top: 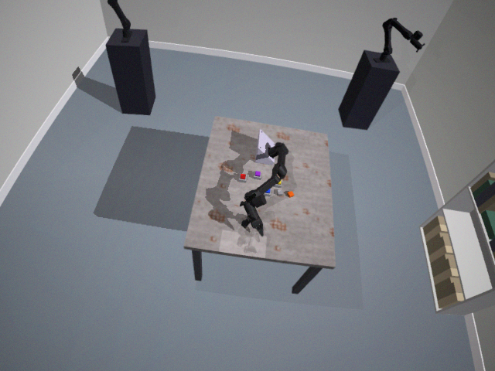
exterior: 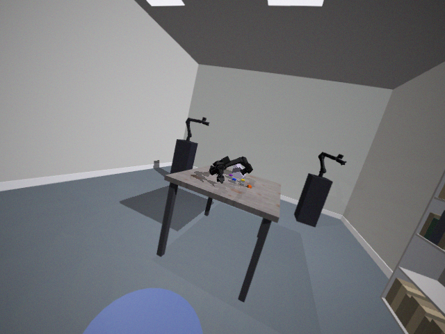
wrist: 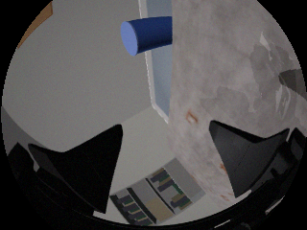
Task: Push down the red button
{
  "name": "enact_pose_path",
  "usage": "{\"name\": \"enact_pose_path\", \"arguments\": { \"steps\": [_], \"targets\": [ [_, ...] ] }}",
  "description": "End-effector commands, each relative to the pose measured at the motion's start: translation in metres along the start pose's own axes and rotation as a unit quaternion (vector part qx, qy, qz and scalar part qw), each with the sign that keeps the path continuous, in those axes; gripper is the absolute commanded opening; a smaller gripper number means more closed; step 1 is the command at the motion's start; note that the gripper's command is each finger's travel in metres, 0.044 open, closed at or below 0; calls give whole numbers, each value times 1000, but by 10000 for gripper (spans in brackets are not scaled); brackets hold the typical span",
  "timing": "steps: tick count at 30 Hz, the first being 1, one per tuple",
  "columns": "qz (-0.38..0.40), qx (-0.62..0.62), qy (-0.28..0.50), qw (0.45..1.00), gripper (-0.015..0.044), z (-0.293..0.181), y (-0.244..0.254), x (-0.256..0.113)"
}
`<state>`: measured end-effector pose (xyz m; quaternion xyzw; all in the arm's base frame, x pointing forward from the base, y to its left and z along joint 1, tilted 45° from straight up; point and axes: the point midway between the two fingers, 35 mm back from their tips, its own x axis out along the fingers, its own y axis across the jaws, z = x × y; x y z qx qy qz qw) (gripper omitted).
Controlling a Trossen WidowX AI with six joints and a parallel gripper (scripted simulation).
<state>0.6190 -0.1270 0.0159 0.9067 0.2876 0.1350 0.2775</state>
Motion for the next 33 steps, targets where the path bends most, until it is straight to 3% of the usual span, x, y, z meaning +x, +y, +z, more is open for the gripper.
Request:
{"name": "enact_pose_path", "arguments": {
  "steps": [1,8,16,25,33],
  "targets": [
    [1,-4,-4,1000,400,2,1,-1],
    [-4,-141,-153,978,400,55,24,-63],
    [-131,-280,-291,905,400,94,10,-160],
    [-285,-353,-310,836,400,93,-26,-238],
    [-423,-402,-243,775,400,66,-70,-301]
  ]
}}
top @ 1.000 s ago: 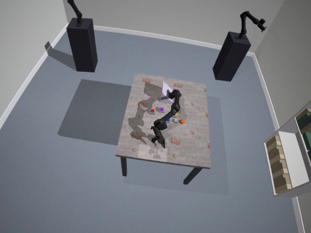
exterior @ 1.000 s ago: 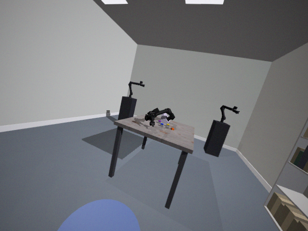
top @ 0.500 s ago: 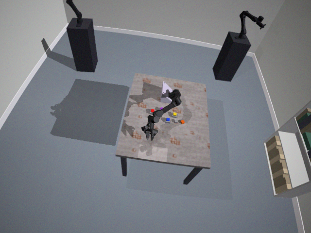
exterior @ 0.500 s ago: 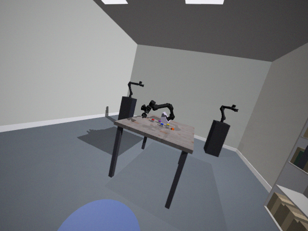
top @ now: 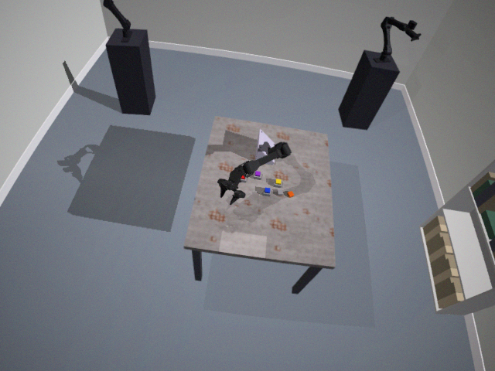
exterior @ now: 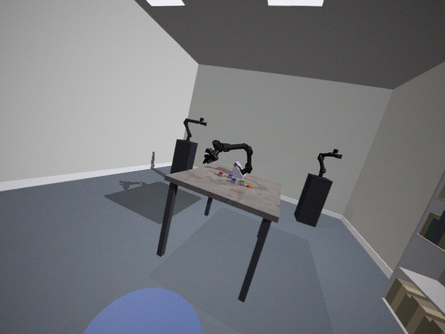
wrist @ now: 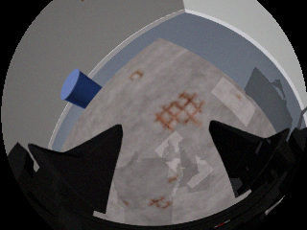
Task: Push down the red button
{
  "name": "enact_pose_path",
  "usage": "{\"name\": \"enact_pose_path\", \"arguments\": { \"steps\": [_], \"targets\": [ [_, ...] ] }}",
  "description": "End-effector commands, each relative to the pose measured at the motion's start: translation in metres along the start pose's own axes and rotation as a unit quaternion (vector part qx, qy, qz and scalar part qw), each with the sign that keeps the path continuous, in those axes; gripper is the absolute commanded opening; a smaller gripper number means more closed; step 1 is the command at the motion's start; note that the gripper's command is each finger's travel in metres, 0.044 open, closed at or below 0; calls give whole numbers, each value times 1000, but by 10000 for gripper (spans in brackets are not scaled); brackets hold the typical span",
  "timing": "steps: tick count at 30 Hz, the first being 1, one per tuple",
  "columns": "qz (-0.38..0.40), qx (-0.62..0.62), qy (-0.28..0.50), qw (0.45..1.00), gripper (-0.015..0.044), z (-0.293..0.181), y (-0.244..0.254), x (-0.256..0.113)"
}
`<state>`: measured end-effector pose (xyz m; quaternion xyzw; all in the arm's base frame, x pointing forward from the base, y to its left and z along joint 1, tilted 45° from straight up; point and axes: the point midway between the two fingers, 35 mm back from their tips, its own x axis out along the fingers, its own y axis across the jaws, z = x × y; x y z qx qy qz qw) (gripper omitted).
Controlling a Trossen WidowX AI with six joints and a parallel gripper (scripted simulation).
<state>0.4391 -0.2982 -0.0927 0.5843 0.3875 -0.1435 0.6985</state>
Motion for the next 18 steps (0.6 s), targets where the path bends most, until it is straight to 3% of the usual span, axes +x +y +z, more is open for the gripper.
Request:
{"name": "enact_pose_path", "arguments": {
  "steps": [1,10,18],
  "targets": [
    [-77,-103,82,988,400,-41,-53,-39],
    [-92,-245,227,938,400,-101,-93,-104],
    [-12,-356,356,864,400,-161,-104,-170]
  ]
}}
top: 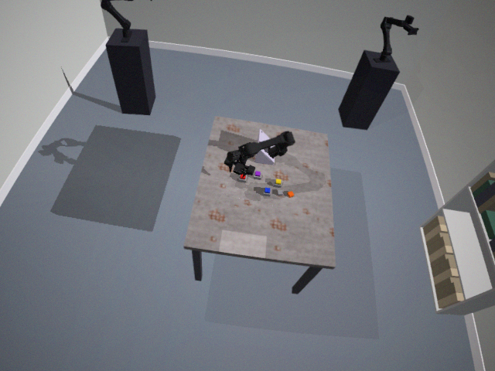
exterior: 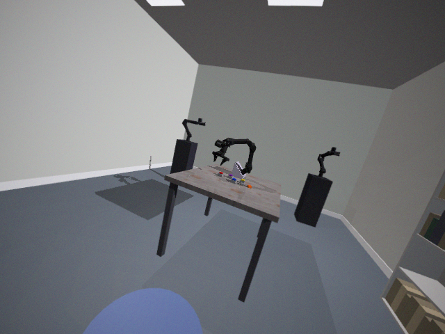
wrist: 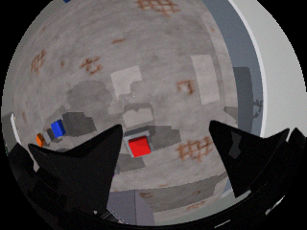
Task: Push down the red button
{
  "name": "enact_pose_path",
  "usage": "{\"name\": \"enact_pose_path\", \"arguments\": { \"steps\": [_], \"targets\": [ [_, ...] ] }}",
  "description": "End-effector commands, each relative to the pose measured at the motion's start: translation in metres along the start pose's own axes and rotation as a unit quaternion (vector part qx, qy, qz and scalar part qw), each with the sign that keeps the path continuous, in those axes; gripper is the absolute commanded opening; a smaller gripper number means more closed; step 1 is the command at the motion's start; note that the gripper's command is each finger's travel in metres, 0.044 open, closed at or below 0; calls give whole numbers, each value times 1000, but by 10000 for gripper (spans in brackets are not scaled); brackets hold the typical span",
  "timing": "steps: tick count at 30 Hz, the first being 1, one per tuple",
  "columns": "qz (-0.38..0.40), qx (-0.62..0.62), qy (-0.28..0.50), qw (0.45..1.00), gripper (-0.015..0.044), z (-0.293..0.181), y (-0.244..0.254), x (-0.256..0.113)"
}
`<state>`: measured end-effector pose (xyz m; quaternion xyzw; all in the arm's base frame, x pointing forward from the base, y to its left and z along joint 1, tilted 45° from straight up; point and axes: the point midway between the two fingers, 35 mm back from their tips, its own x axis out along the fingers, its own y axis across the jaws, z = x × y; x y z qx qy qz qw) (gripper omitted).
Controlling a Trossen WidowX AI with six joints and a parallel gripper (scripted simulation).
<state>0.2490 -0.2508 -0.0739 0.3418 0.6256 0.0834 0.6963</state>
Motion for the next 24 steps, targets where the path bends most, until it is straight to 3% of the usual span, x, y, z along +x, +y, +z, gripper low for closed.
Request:
{"name": "enact_pose_path", "arguments": {
  "steps": [1,9,15,24],
  "targets": [
    [68,-106,77,989,400,-61,24,-16],
    [68,-107,78,989,400,-62,24,-16],
    [69,-107,77,989,242,-71,31,42],
    [69,-107,77,989,20,-72,32,44]
  ]
}}
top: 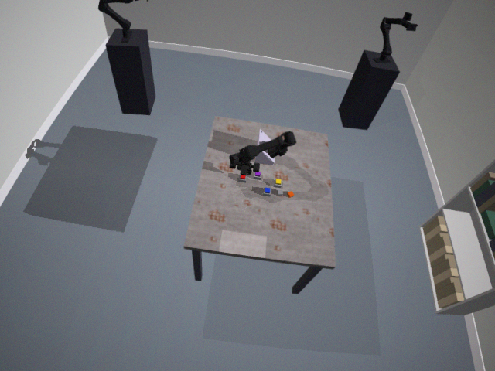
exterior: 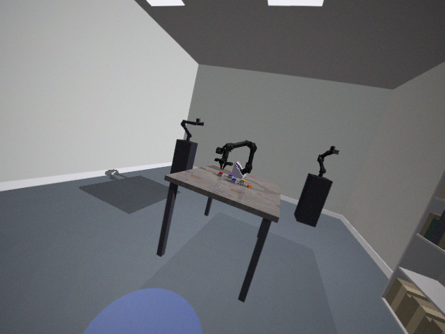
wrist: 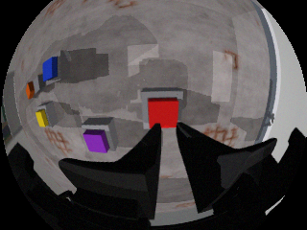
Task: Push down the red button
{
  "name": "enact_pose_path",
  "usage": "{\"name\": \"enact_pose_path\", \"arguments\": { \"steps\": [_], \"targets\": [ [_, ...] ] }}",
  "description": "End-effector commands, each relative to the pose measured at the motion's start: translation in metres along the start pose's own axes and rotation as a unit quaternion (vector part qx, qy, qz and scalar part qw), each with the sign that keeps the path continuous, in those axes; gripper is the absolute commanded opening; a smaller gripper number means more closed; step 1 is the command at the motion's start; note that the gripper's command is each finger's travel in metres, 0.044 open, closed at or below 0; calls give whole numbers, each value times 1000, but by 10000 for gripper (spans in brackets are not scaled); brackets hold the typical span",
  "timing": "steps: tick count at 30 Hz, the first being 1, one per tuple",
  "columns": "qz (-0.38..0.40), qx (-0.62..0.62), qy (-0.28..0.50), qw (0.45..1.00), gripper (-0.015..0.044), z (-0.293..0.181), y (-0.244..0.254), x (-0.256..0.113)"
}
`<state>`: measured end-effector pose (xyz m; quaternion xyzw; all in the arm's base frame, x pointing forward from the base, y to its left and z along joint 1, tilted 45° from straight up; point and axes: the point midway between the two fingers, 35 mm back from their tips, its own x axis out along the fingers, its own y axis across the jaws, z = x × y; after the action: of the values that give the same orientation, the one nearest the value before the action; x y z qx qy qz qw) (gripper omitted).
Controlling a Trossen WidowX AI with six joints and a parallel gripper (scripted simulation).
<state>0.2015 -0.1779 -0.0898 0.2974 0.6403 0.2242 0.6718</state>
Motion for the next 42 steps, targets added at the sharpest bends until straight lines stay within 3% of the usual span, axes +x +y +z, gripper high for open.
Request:
{"name": "enact_pose_path", "arguments": {
  "steps": [1,42],
  "targets": [
    [2,2,0,1000,20,-1,1,2],
    [2,2,-1,1000,20,-1,2,34]
  ]
}}
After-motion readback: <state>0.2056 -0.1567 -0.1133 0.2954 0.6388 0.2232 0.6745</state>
